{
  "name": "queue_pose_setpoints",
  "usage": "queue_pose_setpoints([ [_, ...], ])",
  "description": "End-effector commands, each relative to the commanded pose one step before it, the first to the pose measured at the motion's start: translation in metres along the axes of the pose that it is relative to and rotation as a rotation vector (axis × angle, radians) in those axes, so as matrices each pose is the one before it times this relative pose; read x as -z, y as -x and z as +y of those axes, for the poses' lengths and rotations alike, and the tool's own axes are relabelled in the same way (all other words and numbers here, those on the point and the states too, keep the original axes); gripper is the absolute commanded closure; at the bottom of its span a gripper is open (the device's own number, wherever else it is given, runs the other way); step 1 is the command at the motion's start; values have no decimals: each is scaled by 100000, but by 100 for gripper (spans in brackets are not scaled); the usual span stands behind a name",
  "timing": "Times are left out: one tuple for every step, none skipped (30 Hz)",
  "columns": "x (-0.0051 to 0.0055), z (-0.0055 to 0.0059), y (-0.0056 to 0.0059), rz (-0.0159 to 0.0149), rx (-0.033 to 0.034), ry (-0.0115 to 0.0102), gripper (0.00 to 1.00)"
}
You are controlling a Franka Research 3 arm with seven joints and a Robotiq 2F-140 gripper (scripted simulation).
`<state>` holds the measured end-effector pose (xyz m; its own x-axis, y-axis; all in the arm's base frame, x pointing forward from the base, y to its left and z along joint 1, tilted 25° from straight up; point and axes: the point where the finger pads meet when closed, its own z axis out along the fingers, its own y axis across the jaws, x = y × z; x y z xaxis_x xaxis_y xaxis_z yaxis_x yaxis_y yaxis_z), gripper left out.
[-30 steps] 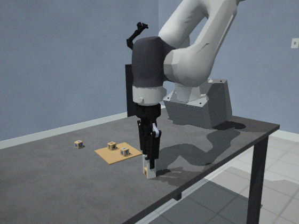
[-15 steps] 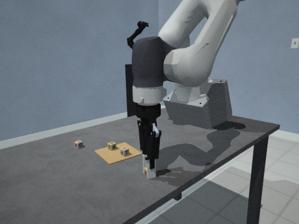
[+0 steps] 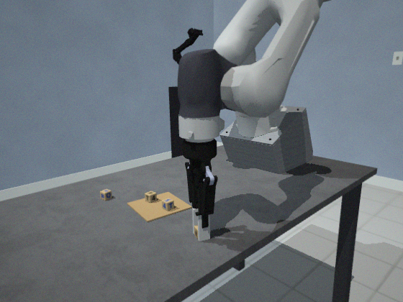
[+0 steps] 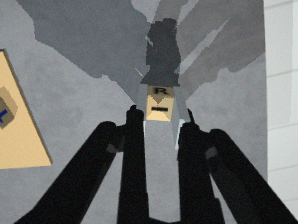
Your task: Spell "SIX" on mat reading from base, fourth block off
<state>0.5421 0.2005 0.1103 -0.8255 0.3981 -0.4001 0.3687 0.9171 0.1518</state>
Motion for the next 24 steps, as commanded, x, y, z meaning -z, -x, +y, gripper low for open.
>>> queue_pose_setpoints([
  [-27, 109, 18, -125, 180, 249, 87],
  [44, 0, 0, -1, 1, 0, 87],
  [109, 0, 1, -1, 1, 0, 87],
  [194, 0, 0, 0, 0, 0, 87],
  [288, 0, 0, 0, 0, 0, 87],
  [385, 0, -1, 1, -1, 0, 87],
  [478, 0, 0, 0, 0, 0, 87],
  [563, 0, 0, -1, 1, 0, 87],
  [635, 0, 0, -1, 1, 0, 87],
  [693, 0, 0, 1, -1, 0, 87],
  [735, 0, 0, 0, 0, 0, 87],
  [759, 0, 0, 0, 0, 0, 87],
  [765, 0, 0, 0, 0, 0, 87],
  [752, 0, 0, 0, 0, 0, 87],
  [0, 0, 0, 0, 0, 0, 87],
  [0, 0, 0, 0, 0, 0, 87],
  [719, 0, 0, 0, 0, 0, 87],
  [666, 0, 0, 0, 0, 0, 87],
  [596, 0, 0, 0, 0, 0, 87],
  [510, 0, 0, 0, 0, 0, 87],
  [413, 0, 0, 0, 0, 0, 87],
  [310, 0, 0, 0, 0, 0, 87],
  [209, 0, 0, 0, 0, 0, 87],
  [118, 0, 0, 0, -1, 1, 87],
])
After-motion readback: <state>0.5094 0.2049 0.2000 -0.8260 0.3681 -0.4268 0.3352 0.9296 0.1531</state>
